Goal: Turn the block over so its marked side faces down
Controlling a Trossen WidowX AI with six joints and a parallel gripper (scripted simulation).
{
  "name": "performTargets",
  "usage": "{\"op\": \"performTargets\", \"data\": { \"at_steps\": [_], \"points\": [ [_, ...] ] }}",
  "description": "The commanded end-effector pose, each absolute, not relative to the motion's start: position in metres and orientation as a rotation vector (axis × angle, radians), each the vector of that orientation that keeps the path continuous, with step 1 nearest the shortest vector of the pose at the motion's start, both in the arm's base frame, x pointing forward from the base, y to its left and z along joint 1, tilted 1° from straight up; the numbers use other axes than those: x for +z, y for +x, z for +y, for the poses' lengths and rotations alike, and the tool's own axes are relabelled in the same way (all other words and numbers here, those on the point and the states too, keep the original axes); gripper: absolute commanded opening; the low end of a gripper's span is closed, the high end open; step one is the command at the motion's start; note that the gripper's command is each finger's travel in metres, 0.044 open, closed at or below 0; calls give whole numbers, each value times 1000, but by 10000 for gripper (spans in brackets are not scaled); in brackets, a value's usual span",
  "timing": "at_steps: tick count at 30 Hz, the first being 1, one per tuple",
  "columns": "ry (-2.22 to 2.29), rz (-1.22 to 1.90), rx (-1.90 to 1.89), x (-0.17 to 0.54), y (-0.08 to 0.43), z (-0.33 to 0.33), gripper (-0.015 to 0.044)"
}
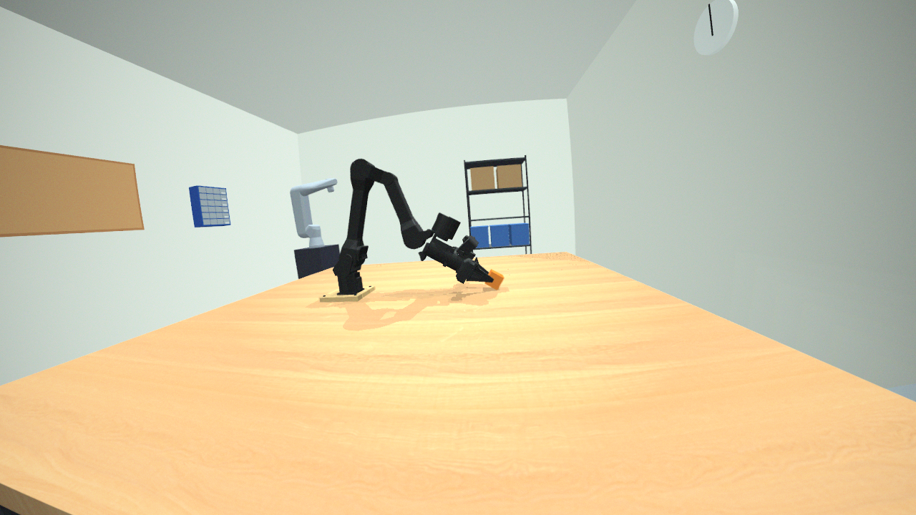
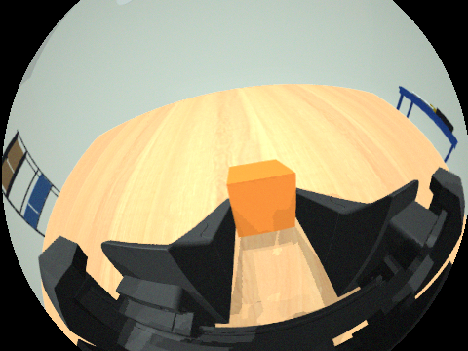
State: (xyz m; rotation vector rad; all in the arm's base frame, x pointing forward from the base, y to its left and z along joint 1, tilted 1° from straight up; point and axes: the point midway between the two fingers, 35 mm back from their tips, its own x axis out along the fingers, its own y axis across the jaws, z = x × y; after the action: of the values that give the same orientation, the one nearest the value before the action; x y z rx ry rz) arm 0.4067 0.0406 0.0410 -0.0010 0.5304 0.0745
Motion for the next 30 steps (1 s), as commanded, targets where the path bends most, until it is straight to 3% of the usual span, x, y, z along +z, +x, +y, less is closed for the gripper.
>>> {"op": "performTargets", "data": {
  "at_steps": [1,18,30],
  "points": [
    [6,504,68,43,406,40,0],
    [7,481,67,46,406,40,0],
    [7,481,67,46,406,40,315]
  ]
}}
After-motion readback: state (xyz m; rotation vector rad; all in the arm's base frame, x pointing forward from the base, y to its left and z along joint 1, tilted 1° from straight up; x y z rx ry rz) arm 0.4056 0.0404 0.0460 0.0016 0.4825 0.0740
